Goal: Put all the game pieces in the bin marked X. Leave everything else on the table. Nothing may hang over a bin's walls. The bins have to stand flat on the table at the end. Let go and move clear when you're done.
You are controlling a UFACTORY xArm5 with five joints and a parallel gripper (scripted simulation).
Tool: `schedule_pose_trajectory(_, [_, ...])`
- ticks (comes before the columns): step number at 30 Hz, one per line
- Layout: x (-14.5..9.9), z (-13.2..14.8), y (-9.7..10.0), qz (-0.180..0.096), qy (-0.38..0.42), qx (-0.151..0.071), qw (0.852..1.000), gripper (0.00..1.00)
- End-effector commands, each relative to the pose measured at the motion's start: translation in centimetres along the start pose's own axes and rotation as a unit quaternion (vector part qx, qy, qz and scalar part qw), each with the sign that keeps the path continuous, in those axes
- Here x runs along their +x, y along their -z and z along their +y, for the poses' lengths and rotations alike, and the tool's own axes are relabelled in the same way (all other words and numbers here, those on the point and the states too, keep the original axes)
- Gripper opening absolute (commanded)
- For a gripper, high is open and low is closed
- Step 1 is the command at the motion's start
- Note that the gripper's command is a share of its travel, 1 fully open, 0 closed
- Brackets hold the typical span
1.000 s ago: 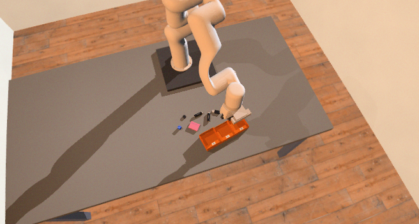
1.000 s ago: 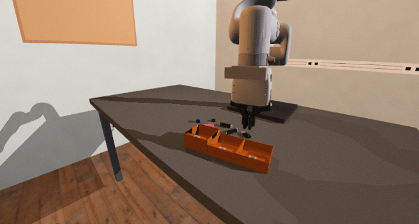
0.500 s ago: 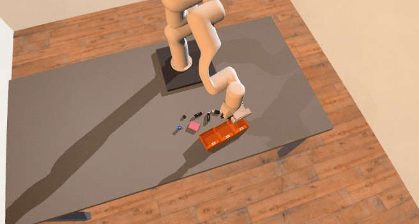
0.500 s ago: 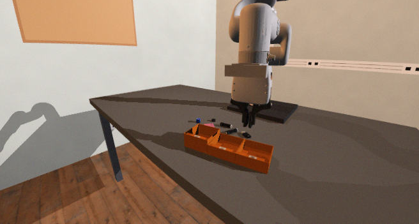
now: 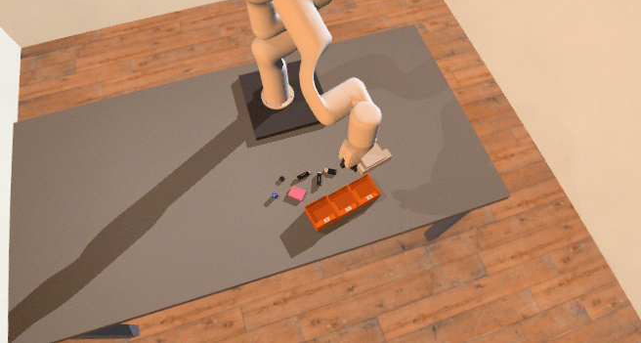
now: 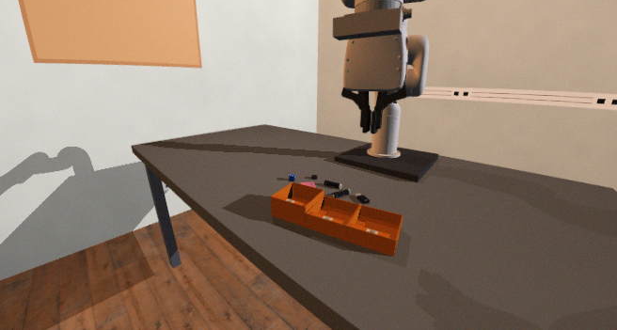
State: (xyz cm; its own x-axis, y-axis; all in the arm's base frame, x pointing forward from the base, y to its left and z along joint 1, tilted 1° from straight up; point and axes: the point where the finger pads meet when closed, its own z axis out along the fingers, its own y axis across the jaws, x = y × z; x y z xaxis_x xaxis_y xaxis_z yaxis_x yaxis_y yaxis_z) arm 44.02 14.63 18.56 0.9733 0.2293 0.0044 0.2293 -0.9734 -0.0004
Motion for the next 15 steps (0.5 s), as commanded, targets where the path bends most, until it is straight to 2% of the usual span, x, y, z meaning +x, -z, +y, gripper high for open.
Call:
schedule_pose_trajectory(1, [0.0,0.0,1.5,-0.002,0.000,-0.006,1.000,0.09])
schedule_pose_trajectory(9, [0.0,0.0,1.5,-0.002,0.000,-0.006,1.000,0.09])
schedule_pose_trajectory(10, [-0.3,0.7,1.1,-0.001,0.025,-0.005,1.000,0.32])
schedule_pose_trajectory(12, [-0.9,2.1,0.4,-0.001,0.075,-0.004,0.997,0.32])
schedule_pose_trajectory(14, [-0.9,2.1,0.4,-0.001,0.075,-0.004,0.997,0.32])
schedule_pose_trajectory(15, [-1.3,2.8,0.1,0.000,0.100,-0.004,0.995,0.32])
